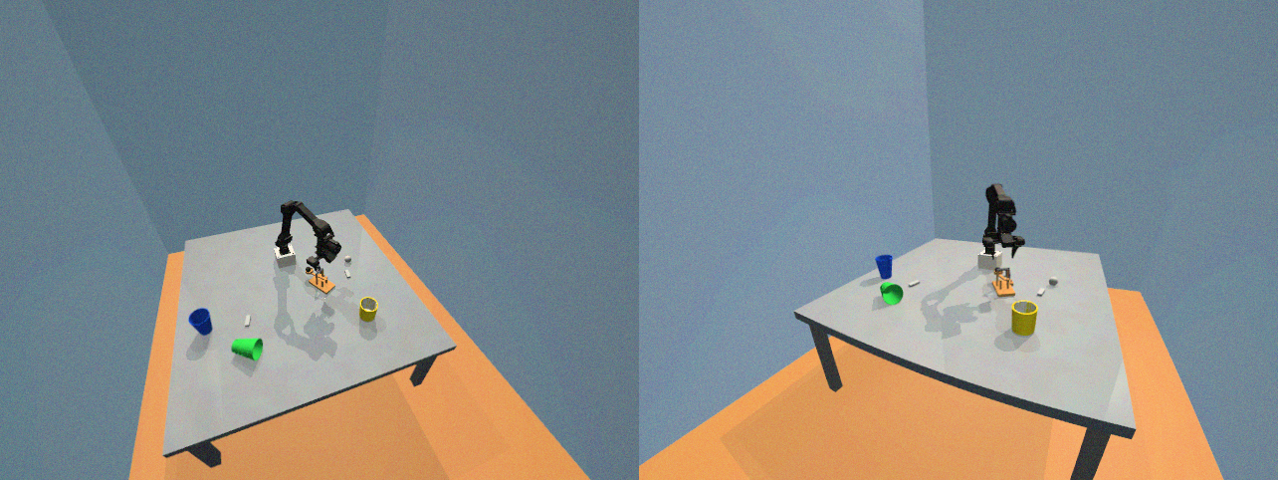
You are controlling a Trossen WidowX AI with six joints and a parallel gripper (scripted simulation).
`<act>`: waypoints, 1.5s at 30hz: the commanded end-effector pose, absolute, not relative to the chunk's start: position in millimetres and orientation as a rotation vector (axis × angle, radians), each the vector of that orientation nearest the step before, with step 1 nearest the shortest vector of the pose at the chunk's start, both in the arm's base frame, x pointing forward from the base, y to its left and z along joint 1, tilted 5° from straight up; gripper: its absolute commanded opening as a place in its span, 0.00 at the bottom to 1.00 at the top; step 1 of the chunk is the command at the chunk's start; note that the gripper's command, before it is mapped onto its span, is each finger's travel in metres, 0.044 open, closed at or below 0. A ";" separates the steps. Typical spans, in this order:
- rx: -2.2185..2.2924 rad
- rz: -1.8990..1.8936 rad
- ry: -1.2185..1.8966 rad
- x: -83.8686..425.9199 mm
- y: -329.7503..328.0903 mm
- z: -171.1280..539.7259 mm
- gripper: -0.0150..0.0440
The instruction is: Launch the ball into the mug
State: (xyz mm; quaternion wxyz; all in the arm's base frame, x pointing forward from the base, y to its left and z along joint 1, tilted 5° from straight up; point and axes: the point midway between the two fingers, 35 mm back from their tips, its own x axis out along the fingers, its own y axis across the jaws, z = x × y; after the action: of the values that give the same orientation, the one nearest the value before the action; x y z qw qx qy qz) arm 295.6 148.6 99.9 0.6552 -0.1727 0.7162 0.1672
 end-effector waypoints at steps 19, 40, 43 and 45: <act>-0.204 0.429 0.881 490.1 233.4 184.8 1.00; -0.184 0.431 0.802 507.4 240.0 199.6 1.00; -0.184 0.431 0.802 507.4 240.0 199.6 1.00; -0.184 0.431 0.802 507.4 240.0 199.6 0.96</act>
State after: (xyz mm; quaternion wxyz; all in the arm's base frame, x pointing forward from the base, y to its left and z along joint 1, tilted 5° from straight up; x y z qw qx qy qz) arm 506.9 239.4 198.7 0.8934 -0.0915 0.3879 0.2073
